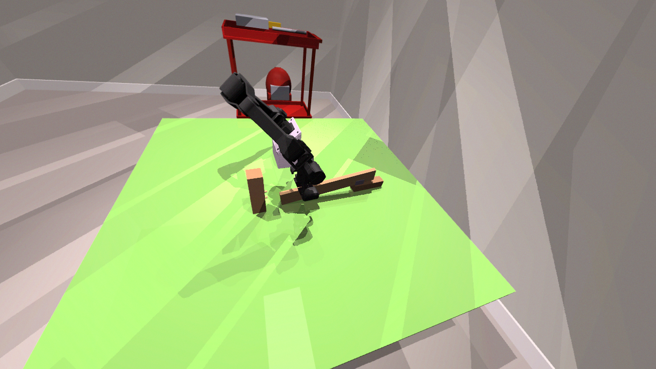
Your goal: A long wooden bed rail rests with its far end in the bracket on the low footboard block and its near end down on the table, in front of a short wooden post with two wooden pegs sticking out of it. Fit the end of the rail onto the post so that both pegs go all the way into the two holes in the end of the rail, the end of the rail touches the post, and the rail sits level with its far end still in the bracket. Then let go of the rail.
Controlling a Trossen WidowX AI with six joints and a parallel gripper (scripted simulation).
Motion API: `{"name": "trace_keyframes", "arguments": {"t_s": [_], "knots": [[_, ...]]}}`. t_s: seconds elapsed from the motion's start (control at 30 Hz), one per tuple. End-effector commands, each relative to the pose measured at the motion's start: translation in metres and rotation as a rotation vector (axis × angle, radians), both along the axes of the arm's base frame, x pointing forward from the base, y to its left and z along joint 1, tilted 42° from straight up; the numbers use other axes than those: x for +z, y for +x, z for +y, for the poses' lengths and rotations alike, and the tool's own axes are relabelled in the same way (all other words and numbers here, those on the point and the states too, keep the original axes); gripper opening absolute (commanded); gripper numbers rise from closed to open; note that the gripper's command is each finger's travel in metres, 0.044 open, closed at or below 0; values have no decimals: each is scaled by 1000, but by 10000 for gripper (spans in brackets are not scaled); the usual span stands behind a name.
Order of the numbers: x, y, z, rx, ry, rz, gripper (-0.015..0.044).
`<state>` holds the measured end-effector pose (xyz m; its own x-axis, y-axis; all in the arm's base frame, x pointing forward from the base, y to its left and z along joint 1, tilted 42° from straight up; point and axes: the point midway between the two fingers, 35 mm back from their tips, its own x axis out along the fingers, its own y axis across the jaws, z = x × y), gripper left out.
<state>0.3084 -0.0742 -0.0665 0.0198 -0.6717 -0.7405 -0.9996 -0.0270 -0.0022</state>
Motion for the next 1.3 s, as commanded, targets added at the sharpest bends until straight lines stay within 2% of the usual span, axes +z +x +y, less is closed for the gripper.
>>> {"name": "trace_keyframes", "arguments": {"t_s": [0.0,1.27], "knots": [[0,0,0,1,-2,0,0],[14,3,13,1,-1,0,0]]}}
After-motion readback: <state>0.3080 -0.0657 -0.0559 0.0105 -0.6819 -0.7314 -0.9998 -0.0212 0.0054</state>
